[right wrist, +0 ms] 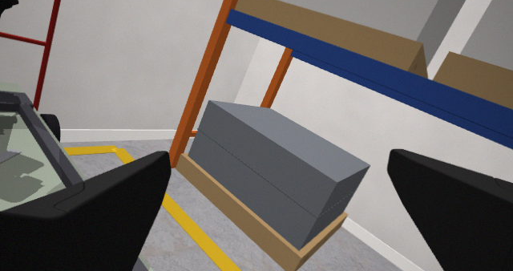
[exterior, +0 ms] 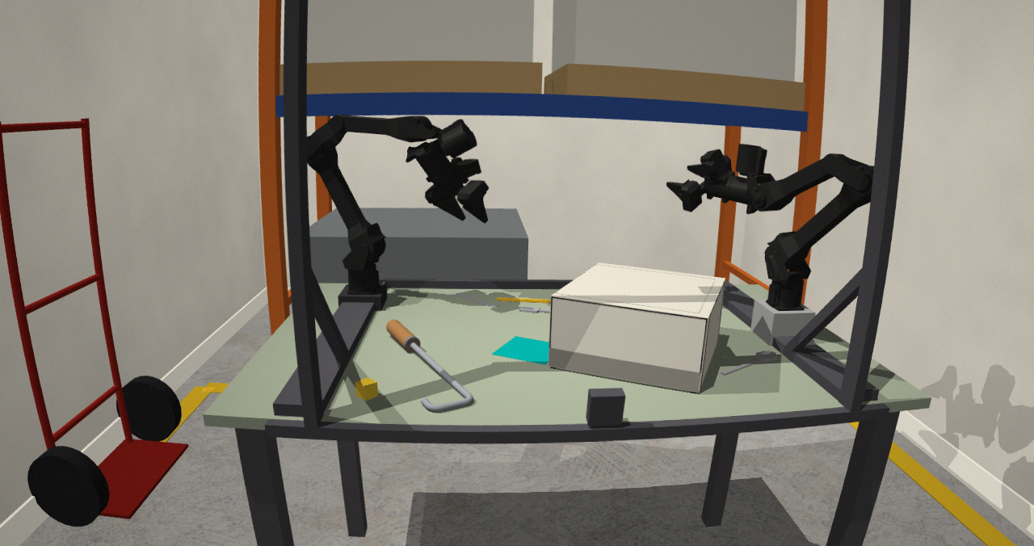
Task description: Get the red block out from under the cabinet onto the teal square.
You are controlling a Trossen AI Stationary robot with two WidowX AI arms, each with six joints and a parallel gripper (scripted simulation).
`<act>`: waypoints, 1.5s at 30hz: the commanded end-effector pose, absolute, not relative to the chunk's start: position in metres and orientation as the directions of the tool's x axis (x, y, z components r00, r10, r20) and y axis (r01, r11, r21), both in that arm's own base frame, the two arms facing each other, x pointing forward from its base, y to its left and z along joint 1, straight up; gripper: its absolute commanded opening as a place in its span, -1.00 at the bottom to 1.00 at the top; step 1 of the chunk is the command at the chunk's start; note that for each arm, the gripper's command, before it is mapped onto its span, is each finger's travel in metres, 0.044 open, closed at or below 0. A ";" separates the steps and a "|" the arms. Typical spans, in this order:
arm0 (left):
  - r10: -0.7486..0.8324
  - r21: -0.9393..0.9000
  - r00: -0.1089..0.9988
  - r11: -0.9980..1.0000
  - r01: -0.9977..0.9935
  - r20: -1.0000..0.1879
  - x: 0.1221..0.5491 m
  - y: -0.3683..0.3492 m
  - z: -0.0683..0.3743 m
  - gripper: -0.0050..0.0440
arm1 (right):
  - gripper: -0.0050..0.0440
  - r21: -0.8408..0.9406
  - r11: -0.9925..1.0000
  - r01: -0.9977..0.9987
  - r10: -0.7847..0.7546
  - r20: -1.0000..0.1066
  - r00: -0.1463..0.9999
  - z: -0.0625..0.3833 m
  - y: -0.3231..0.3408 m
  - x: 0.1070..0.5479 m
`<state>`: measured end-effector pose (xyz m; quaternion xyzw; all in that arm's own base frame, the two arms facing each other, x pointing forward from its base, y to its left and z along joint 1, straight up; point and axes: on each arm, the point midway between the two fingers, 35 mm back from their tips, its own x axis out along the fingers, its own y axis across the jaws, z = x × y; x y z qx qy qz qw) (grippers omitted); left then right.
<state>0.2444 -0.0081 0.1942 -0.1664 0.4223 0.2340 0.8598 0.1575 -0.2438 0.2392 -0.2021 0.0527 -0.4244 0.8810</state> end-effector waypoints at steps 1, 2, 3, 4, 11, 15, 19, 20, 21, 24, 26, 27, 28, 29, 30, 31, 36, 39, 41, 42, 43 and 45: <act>0.257 -0.106 0.553 0.835 -0.541 -0.792 0.246 -0.008 0.201 1.00 | 1.00 -0.403 0.549 0.732 -0.769 0.099 0.632 0.247 -0.244 0.157; 0.257 -0.106 0.553 0.835 -0.541 -0.792 0.246 -0.008 0.201 1.00 | 1.00 -0.403 0.549 0.732 -0.769 0.099 0.632 0.247 -0.244 0.157; 0.257 -0.106 0.553 0.835 -0.541 -0.792 0.246 -0.008 0.201 1.00 | 1.00 -0.403 0.549 0.732 -0.769 0.099 0.632 0.247 -0.244 0.157; 0.257 -0.106 0.553 0.835 -0.541 -0.792 0.246 -0.008 0.201 1.00 | 1.00 -0.403 0.549 0.732 -0.769 0.099 0.632 0.247 -0.244 0.157; 0.257 -0.106 0.553 0.835 -0.541 -0.792 0.246 -0.008 0.201 1.00 | 1.00 -0.403 0.549 0.732 -0.769 0.099 0.632 0.247 -0.244 0.157; 0.257 -0.106 0.553 0.835 -0.541 -0.792 0.246 -0.008 0.201 1.00 | 1.00 -0.403 0.549 0.732 -0.769 0.099 0.632 0.247 -0.244 0.157; 0.257 -0.106 0.553 0.835 -0.541 -0.792 0.246 -0.008 0.201 1.00 | 1.00 -0.403 0.549 0.732 -0.769 0.099 0.632 0.247 -0.244 0.157; 0.257 -0.100 0.553 0.839 -0.534 -0.793 0.247 -0.009 0.201 1.00 | 1.00 -0.402 0.553 0.730 -0.766 0.098 0.635 0.248 -0.243 0.158; 0.259 -0.087 0.554 0.849 -0.521 -0.792 0.249 -0.010 0.200 1.00 | 1.00 -0.396 0.560 0.728 -0.762 0.099 0.640 0.250 -0.243 0.161; 0.257 -0.038 0.567 0.889 -0.456 -0.783 0.257 -0.016 0.199 1.00 | 1.00 -0.375 0.605 0.703 -0.735 0.076 0.673 0.247 -0.237 0.173; 0.254 0.013 0.580 0.922 -0.387 -0.774 0.264 -0.022 0.197 1.00 | 1.00 -0.349 0.662 0.664 -0.696 0.045 0.717 0.243 -0.227 0.190; 0.252 0.045 0.588 0.938 -0.342 -0.769 0.269 -0.026 0.196 1.00 | 1.00 -0.331 0.697 0.636 -0.668 0.024 0.744 0.240 -0.219 0.200; 0.249 0.079 0.596 0.952 -0.297 -0.763 0.274 -0.030 0.195 1.00 | 1.00 -0.313 0.732 0.606 -0.637 0.002 0.771 0.238 -0.211 0.210; 0.247 0.112 0.604 0.961 -0.252 -0.758 0.278 -0.034 0.194 1.00 | 1.00 -0.295 0.764 0.574 -0.606 -0.019 0.795 0.235 -0.202 0.220; 0.244 0.143 0.611 0.967 -0.210 -0.753 0.282 -0.038 0.193 1.00 | 1.00 -0.278 0.792 0.544 -0.575 -0.039 0.817 0.232 -0.194 0.229; 0.242 0.173 0.618 0.970 -0.170 -0.748 0.286 -0.042 0.192 1.00 | 1.00 -0.262 0.818 0.513 -0.544 -0.058 0.837 0.229 -0.185 0.237; 0.234 0.265 0.639 0.963 -0.049 -0.733 0.297 -0.054 0.188 1.00 | 1.00 -0.213 0.884 0.416 -0.445 -0.117 0.888 0.222 -0.156 0.259; 0.225 0.360 0.661 0.930 0.075 -0.716 0.308 -0.067 0.184 1.00 | 1.00 -0.163 0.938 0.307 -0.334 -0.180 0.925 0.213 -0.122 0.277; 0.218 0.419 0.674 0.896 0.149 -0.706 0.314 -0.076 0.181 1.00 | 1.00 -0.134 0.962 0.238 -0.263 -0.218 0.940 0.208 -0.100 0.286; 0.215 0.446 0.680 0.876 0.184 -0.701 0.317 -0.080 0.180 1.00 | 1.00 -0.121 0.971 0.206 -0.230 -0.236 0.944 0.206 -0.089 0.290; 0.211 0.473 0.686 0.854 0.217 -0.696 0.320 -0.085 0.178 1.00 | 1.00 -0.108 0.978 0.176 -0.198 -0.253 0.947 0.203 -0.079 0.292; 0.204 0.525 0.699 0.804 0.280 -0.686 0.325 -0.093 0.175 1.00 | 1.00 -0.086 0.989 0.120 -0.139 -0.284 0.949 0.199 -0.060 0.297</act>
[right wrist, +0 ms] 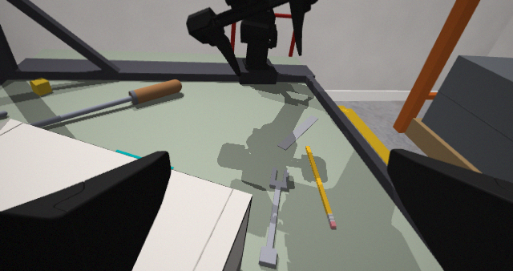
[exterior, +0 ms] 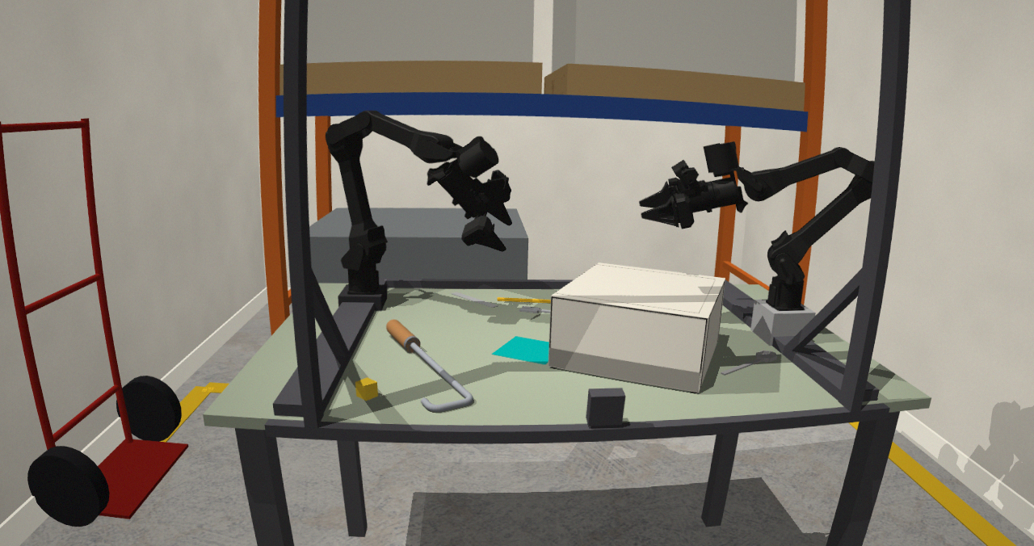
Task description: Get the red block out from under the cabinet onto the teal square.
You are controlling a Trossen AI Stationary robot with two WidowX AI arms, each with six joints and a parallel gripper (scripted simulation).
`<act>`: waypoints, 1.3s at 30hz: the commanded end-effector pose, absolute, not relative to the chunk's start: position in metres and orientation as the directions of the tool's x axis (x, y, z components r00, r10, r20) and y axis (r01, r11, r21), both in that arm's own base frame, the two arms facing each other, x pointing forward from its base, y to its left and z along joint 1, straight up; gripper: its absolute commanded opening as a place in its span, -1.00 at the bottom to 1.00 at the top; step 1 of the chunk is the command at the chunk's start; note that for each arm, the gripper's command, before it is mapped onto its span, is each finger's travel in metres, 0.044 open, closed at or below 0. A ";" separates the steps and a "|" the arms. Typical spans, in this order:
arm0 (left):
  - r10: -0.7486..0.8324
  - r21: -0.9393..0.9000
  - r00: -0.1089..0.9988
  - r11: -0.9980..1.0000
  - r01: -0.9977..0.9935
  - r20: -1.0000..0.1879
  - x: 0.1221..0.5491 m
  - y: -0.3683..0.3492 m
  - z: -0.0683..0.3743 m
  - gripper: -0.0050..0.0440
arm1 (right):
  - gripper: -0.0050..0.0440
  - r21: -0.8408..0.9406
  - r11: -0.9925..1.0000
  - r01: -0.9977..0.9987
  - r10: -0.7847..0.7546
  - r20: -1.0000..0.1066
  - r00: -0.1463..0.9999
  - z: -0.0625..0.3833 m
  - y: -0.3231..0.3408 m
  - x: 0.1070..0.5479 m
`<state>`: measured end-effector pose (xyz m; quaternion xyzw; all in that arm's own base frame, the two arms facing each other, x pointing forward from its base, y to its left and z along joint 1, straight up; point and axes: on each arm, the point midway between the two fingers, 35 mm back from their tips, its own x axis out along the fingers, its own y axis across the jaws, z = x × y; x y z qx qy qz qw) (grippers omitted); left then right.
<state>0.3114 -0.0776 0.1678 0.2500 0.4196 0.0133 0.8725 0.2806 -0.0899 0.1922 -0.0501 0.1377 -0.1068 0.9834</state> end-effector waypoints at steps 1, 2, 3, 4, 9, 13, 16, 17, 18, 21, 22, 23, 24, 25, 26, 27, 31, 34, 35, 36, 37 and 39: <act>0.201 0.549 0.704 0.776 0.310 -0.681 0.328 -0.098 0.173 1.00 | 1.00 -0.076 0.993 0.094 -0.113 -0.298 0.948 0.197 -0.051 0.298; 0.197 0.573 0.710 0.747 0.338 -0.676 0.330 -0.102 0.172 1.00 | 1.00 -0.067 0.995 0.070 -0.088 -0.312 0.946 0.196 -0.042 0.299; 0.193 0.595 0.716 0.716 0.364 -0.671 0.332 -0.107 0.170 1.00 | 1.00 -0.058 0.997 0.048 -0.065 -0.324 0.944 0.194 -0.034 0.300; 0.190 0.617 0.722 0.684 0.389 -0.666 0.334 -0.111 0.169 1.00 | 1.00 -0.051 0.998 0.028 -0.043 -0.335 0.941 0.193 -0.027 0.300; 0.178 0.678 0.739 0.575 0.458 -0.650 0.340 -0.125 0.163 1.00 | 1.00 -0.031 0.999 -0.026 0.013 -0.366 0.931 0.189 -0.007 0.300; 0.157 0.754 0.765 0.376 0.539 -0.625 0.348 -0.148 0.154 1.00 | 1.00 -0.010 0.996 -0.086 0.075 -0.400 0.913 0.184 0.015 0.298; 0.142 0.788 0.781 0.228 0.572 -0.608 0.352 -0.164 0.147 1.00 | 1.00 -0.002 0.994 -0.110 0.099 -0.414 0.905 0.182 0.024 0.297; 0.137 0.796 0.786 0.178 0.579 -0.603 0.353 -0.169 0.144 1.00 | 1.00 0.000 0.994 -0.114 0.103 -0.416 0.903 0.182 0.025 0.297; 0.132 0.802 0.791 0.128 0.584 -0.597 0.354 -0.174 0.142 1.00 | 1.00 0.000 0.993 -0.116 0.106 -0.417 0.903 0.182 0.026 0.297; 0.118 0.807 0.804 -0.026 0.590 -0.583 0.356 -0.189 0.132 1.00 | 1.00 0.001 0.993 -0.118 0.107 -0.419 0.902 0.182 0.027 0.297; 0.118 0.807 0.804 -0.026 0.590 -0.583 0.356 -0.189 0.132 1.00 | 1.00 0.001 0.993 -0.118 0.107 -0.419 0.902 0.182 0.027 0.297; 0.118 0.807 0.804 -0.026 0.590 -0.583 0.356 -0.189 0.132 1.00 | 1.00 0.001 0.993 -0.118 0.107 -0.419 0.902 0.182 0.027 0.297; 0.111 0.806 0.810 -0.085 0.585 -0.576 0.356 -0.196 0.130 1.00 | 1.00 0.002 0.993 -0.120 0.110 -0.415 0.903 0.183 0.027 0.296; 0.105 0.803 0.815 -0.140 0.579 -0.569 0.357 -0.201 0.127 1.00 | 1.00 0.002 0.993 -0.120 0.110 -0.415 0.903 0.183 0.027 0.296; 0.099 0.798 0.821 -0.193 0.571 -0.563 0.357 -0.207 0.124 1.00 | 1.00 0.002 0.993 -0.121 0.111 -0.414 0.903 0.183 0.028 0.296; 0.093 0.791 0.825 -0.243 0.561 -0.557 0.357 -0.212 0.121 1.00 | 1.00 0.001 0.993 -0.120 0.110 -0.415 0.903 0.183 0.027 0.296; 0.069 0.744 0.843 -0.436 0.506 -0.533 0.355 -0.233 0.110 1.00 | 1.00 0.001 0.993 -0.120 0.109 -0.416 0.903 0.182 0.027 0.296; 0.051 0.692 0.855 -0.563 0.452 -0.516 0.353 -0.248 0.102 1.00 | 1.00 -0.001 0.993 -0.120 0.109 -0.423 0.900 0.178 0.027 0.295; 0.049 0.665 0.855 -0.607 0.435 -0.516 0.351 -0.251 0.096 1.00 | 1.00 -0.001 0.993 -0.120 0.109 -0.423 0.900 0.178 0.027 0.295; 0.043 0.642 0.859 -0.645 0.414 -0.510 0.349 -0.255 0.093 1.00 | 1.00 -0.001 0.993 -0.120 0.109 -0.423 0.900 0.178 0.027 0.295; 0.037 0.619 0.862 -0.681 0.392 -0.505 0.348 -0.260 0.090 1.00 | 1.00 -0.001 0.993 -0.120 0.109 -0.423 0.900 0.178 0.027 0.295; 0.031 0.593 0.866 -0.716 0.368 -0.499 0.347 -0.265 0.087 1.00 | 1.00 -0.001 0.993 -0.120 0.109 -0.423 0.900 0.178 0.027 0.295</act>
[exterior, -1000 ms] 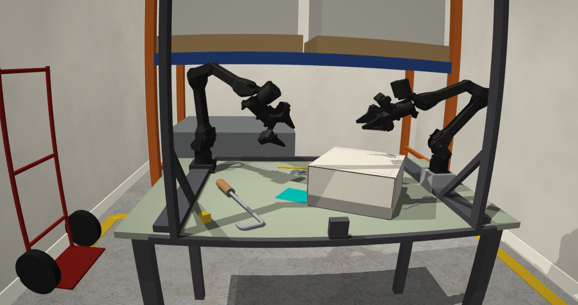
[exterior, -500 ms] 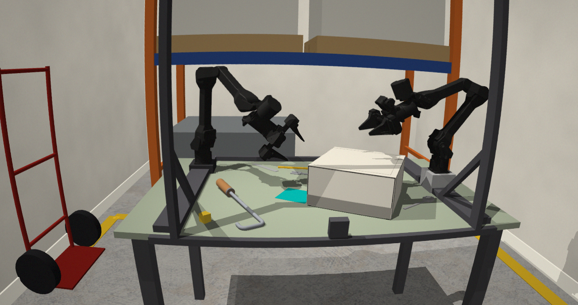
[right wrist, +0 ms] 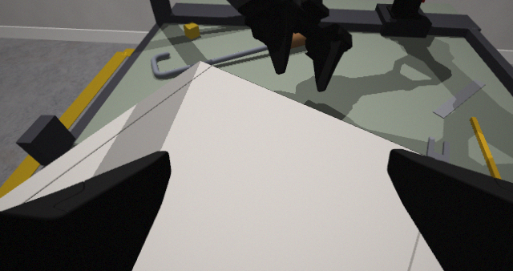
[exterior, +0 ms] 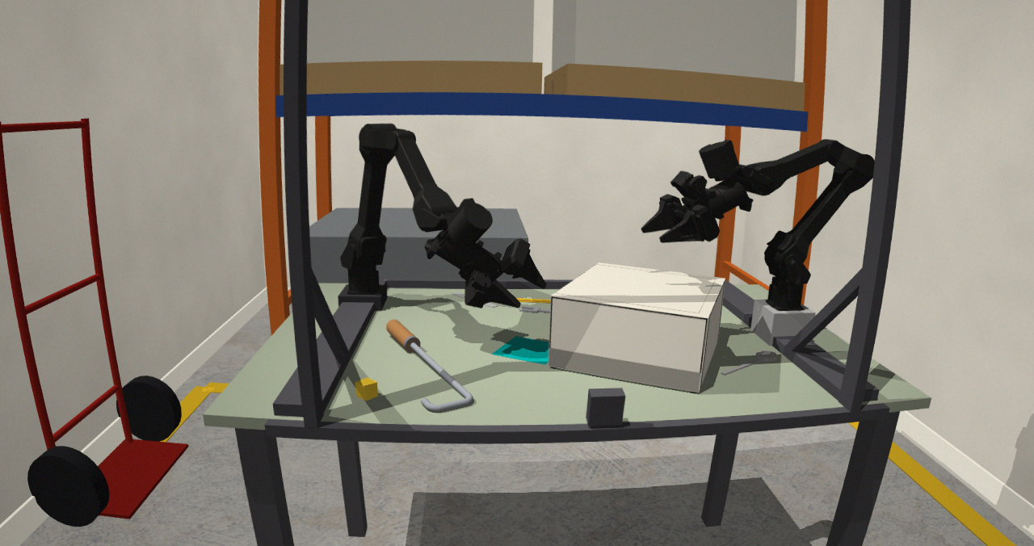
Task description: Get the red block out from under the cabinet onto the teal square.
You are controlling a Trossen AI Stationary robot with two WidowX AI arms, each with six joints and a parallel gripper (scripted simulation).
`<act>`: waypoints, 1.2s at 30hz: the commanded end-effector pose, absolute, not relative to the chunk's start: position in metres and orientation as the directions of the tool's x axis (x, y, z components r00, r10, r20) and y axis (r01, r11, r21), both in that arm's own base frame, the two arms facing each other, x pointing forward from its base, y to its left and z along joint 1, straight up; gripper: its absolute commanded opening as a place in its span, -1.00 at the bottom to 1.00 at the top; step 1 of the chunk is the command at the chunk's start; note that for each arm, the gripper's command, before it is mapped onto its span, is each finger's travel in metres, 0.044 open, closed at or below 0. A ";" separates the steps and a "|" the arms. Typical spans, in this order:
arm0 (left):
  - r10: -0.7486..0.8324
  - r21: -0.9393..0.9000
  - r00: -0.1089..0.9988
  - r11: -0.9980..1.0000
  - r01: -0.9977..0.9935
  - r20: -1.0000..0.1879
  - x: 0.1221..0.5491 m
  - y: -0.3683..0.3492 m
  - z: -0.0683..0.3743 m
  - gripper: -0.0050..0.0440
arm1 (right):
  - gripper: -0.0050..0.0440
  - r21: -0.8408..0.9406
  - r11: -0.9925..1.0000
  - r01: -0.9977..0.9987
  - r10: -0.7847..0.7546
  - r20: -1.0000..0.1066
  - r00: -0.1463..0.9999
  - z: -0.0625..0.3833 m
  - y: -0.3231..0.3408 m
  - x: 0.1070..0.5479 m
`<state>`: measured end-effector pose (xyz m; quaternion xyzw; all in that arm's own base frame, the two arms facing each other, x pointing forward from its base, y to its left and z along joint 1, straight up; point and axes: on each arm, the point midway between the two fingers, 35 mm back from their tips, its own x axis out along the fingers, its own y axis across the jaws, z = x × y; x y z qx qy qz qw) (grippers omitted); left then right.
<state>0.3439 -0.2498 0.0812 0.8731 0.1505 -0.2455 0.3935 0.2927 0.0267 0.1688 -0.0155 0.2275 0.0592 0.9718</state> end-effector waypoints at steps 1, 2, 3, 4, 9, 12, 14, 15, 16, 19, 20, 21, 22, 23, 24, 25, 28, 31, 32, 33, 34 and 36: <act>0.031 0.593 0.866 -0.716 0.368 -0.499 0.347 -0.265 0.087 1.00 | 1.00 -0.001 0.993 -0.120 0.109 -0.423 0.900 0.178 0.027 0.295; 0.023 0.561 0.870 -0.756 0.337 -0.492 0.345 -0.270 0.084 1.00 | 1.00 -0.001 0.993 -0.120 0.109 -0.423 0.900 0.178 0.027 0.295; 0.016 0.527 0.874 -0.792 0.307 -0.485 0.344 -0.276 0.080 1.00 | 1.00 -0.001 0.993 -0.120 0.109 -0.423 0.900 0.178 0.027 0.295; 0.009 0.495 0.878 -0.823 0.278 -0.479 0.342 -0.281 0.077 1.00 | 1.00 -0.001 0.993 -0.120 0.109 -0.423 0.900 0.178 0.027 0.295; -0.017 0.338 0.897 -0.929 0.149 -0.441 0.338 -0.303 0.067 1.00 | 1.00 -0.001 0.993 -0.120 0.109 -0.423 0.900 0.178 0.027 0.295; -0.012 0.232 0.907 -0.968 0.095 -0.422 0.340 -0.310 0.059 1.00 | 1.00 -0.001 0.993 -0.120 0.109 -0.423 0.900 0.178 0.027 0.295; -0.002 0.151 0.910 -0.986 0.067 -0.415 0.340 -0.310 0.049 1.00 | 1.00 -0.001 0.993 -0.120 0.109 -0.423 0.900 0.178 0.027 0.295; 0.002 0.122 0.912 -0.991 0.057 -0.411 0.341 -0.311 0.046 1.00 | 1.00 -0.001 0.993 -0.120 0.109 -0.423 0.900 0.178 0.027 0.295; 0.006 0.098 0.913 -0.994 0.051 -0.408 0.342 -0.310 0.044 1.00 | 1.00 -0.001 0.993 -0.120 0.109 -0.423 0.900 0.178 0.027 0.295; 0.010 0.067 0.916 -0.997 0.041 -0.402 0.343 -0.311 0.042 1.00 | 1.00 -0.001 0.993 -0.120 0.109 -0.423 0.900 0.178 0.027 0.295; 0.009 0.053 0.919 -0.998 0.033 -0.395 0.345 -0.314 0.043 1.00 | 1.00 -0.001 0.993 -0.120 0.109 -0.423 0.900 0.178 0.027 0.295; 0.010 0.042 0.920 -0.999 0.028 -0.392 0.345 -0.315 0.042 1.00 | 1.00 -0.001 0.993 -0.120 0.109 -0.423 0.900 0.178 0.027 0.295; 0.012 0.028 0.919 -0.999 0.025 -0.393 0.345 -0.314 0.040 1.00 | 1.00 -0.001 0.993 -0.120 0.109 -0.423 0.900 0.178 0.027 0.295; 0.014 0.017 0.920 -1.000 0.022 -0.393 0.344 -0.314 0.038 1.00 | 1.00 -0.001 0.993 -0.120 0.109 -0.423 0.900 0.178 0.027 0.295; 0.015 0.014 0.919 -1.000 0.022 -0.393 0.344 -0.313 0.038 1.00 | 1.00 -0.001 0.993 -0.120 0.109 -0.423 0.900 0.178 0.027 0.295; 0.015 0.014 0.919 -1.000 0.022 -0.393 0.344 -0.313 0.038 1.00 | 1.00 -0.001 0.993 -0.120 0.109 -0.423 0.900 0.178 0.027 0.295; 0.015 0.015 0.919 -1.000 0.022 -0.393 0.344 -0.313 0.038 1.00 | 1.00 -0.001 0.993 -0.120 0.109 -0.423 0.900 0.178 0.027 0.295; 0.011 0.022 0.921 -1.000 0.021 -0.390 0.345 -0.314 0.041 1.00 | 1.00 -0.001 0.993 -0.120 0.109 -0.423 0.900 0.178 0.027 0.295; 0.011 0.022 0.921 -1.000 0.021 -0.390 0.345 -0.314 0.041 1.00 | 1.00 -0.001 0.993 -0.120 0.109 -0.423 0.900 0.178 0.027 0.295; 0.011 0.022 0.921 -1.000 0.021 -0.390 0.345 -0.314 0.041 1.00 | 1.00 -0.001 0.993 -0.120 0.109 -0.423 0.900 0.178 0.027 0.295; 0.011 0.022 0.921 -1.000 0.021 -0.390 0.345 -0.314 0.041 1.00 | 1.00 -0.001 0.993 -0.120 0.109 -0.423 0.900 0.178 0.027 0.295; 0.011 0.024 0.921 -0.999 0.022 -0.390 0.345 -0.314 0.041 1.00 | 1.00 -0.001 0.993 -0.120 0.109 -0.423 0.900 0.178 0.027 0.295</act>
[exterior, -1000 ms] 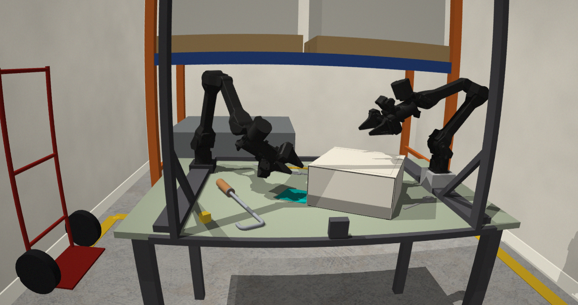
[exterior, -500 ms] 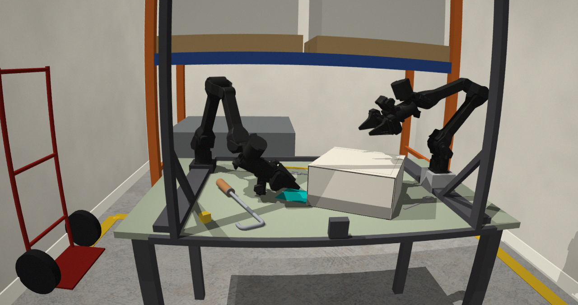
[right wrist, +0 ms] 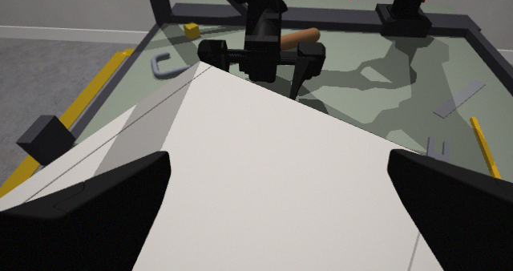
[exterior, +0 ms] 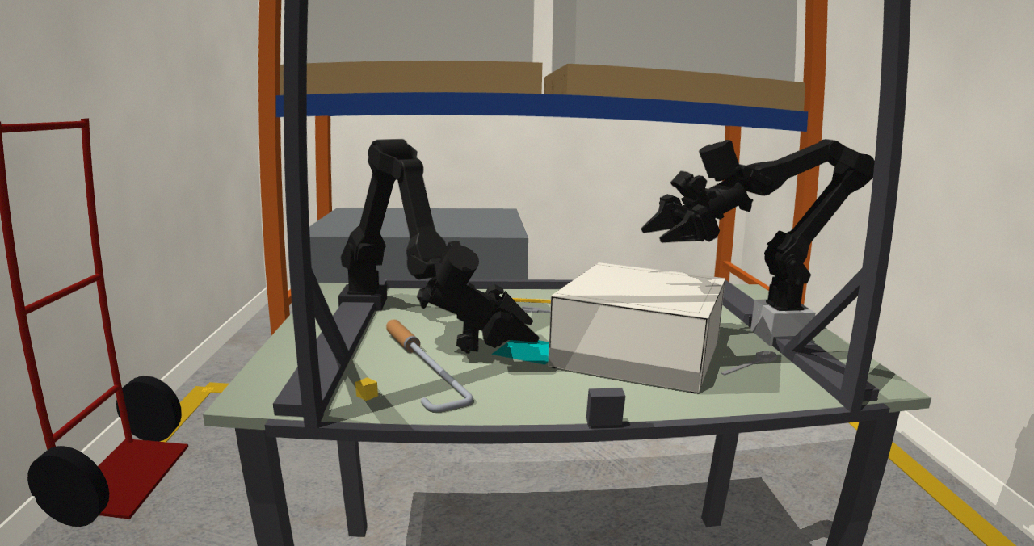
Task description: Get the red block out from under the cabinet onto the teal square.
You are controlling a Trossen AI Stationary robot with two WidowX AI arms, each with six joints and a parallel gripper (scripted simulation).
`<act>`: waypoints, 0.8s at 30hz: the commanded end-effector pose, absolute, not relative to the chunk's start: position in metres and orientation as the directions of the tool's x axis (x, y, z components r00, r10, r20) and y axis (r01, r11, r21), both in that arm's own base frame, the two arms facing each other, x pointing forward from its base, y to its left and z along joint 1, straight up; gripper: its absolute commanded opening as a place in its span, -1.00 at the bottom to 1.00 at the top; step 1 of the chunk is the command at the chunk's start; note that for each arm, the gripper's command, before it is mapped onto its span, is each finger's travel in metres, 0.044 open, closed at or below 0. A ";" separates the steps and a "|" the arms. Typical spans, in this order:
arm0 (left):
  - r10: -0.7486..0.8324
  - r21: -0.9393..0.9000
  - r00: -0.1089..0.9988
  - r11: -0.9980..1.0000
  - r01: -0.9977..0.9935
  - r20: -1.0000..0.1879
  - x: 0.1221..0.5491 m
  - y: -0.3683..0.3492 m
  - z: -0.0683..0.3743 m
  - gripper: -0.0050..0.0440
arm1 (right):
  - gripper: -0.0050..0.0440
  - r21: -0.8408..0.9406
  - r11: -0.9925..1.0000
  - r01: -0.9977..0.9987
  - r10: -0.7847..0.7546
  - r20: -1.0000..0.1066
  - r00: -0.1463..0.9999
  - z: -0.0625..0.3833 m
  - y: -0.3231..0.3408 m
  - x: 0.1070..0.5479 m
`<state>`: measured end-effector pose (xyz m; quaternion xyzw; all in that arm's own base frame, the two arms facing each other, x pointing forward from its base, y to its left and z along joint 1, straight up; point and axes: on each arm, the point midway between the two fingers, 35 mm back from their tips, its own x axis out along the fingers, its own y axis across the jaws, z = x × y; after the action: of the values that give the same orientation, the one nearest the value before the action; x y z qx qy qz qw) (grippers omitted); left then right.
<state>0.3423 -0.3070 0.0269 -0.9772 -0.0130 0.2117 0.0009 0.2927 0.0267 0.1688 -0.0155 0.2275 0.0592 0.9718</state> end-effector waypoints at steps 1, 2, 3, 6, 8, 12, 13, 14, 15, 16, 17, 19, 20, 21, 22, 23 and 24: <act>0.011 0.025 0.921 -0.999 0.022 -0.390 0.345 -0.314 0.041 1.00 | 1.00 -0.001 0.993 -0.120 0.109 -0.423 0.900 0.178 0.027 0.295; 0.011 0.025 0.921 -0.999 0.022 -0.390 0.345 -0.314 0.041 1.00 | 1.00 -0.001 0.993 -0.120 0.109 -0.423 0.900 0.178 0.027 0.295; 0.011 0.025 0.920 -0.999 0.023 -0.392 0.345 -0.313 0.041 1.00 | 1.00 -0.001 0.993 -0.120 0.109 -0.423 0.900 0.178 0.027 0.295; 0.007 0.037 0.920 -0.999 0.023 -0.392 0.344 -0.314 0.043 0.80 | 1.00 -0.001 0.993 -0.120 0.109 -0.423 0.900 0.178 0.027 0.295; -0.006 0.070 0.918 -0.997 0.024 -0.397 0.344 -0.315 0.048 0.61 | 1.00 0.001 0.993 -0.116 0.106 -0.416 0.903 0.184 0.026 0.299; -0.025 0.154 0.899 -0.987 0.048 -0.436 0.339 -0.314 0.046 0.24 | 1.00 0.001 0.995 -0.099 0.091 -0.414 0.906 0.195 0.023 0.316; -0.032 0.185 0.892 -0.981 0.059 -0.451 0.337 -0.314 0.045 0.24 | 1.00 0.001 0.996 -0.094 0.086 -0.414 0.906 0.199 0.022 0.324; -0.040 0.221 0.883 -0.973 0.073 -0.467 0.335 -0.313 0.045 0.24 | 1.00 0.001 0.996 -0.089 0.081 -0.413 0.907 0.203 0.021 0.333; -0.040 0.221 0.883 -0.973 0.073 -0.467 0.335 -0.313 0.045 0.24 | 1.00 0.001 0.996 -0.089 0.081 -0.413 0.907 0.203 0.021 0.333; -0.040 0.221 0.883 -0.973 0.073 -0.467 0.335 -0.313 0.045 0.24 | 1.00 0.001 0.996 -0.089 0.081 -0.413 0.907 0.203 0.021 0.333; -0.052 0.264 0.876 -0.961 0.088 -0.480 0.335 -0.315 0.047 0.24 | 1.00 0.002 0.996 -0.085 0.078 -0.413 0.908 0.208 0.020 0.343; -0.068 0.332 0.856 -0.935 0.125 -0.513 0.330 -0.315 0.047 0.24 | 1.00 0.001 0.997 -0.072 0.066 -0.412 0.909 0.215 0.017 0.364; -0.075 0.363 0.846 -0.920 0.145 -0.528 0.328 -0.314 0.047 0.24 | 1.00 0.001 0.998 -0.067 0.061 -0.411 0.910 0.218 0.016 0.374; -0.082 0.393 0.835 -0.904 0.167 -0.544 0.326 -0.314 0.047 0.24 | 1.00 0.001 0.998 -0.061 0.056 -0.410 0.910 0.221 0.014 0.384; -0.089 0.421 0.824 -0.887 0.190 -0.559 0.323 -0.314 0.047 0.24 | 1.00 0.001 0.998 -0.056 0.051 -0.410 0.911 0.223 0.013 0.394; -0.095 0.447 0.813 -0.869 0.214 -0.575 0.321 -0.313 0.047 0.24 | 1.00 0.001 0.999 -0.050 0.046 -0.409 0.911 0.224 0.011 0.405; -0.101 0.471 0.801 -0.849 0.240 -0.590 0.318 -0.313 0.047 0.24 | 1.00 0.001 0.999 -0.045 0.041 -0.409 0.912 0.225 0.010 0.416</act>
<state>0.3238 -0.3103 0.0305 -0.9355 -0.0272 0.2896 -0.2007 0.3742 0.0168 0.2056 -0.0093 0.2242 0.0361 0.9738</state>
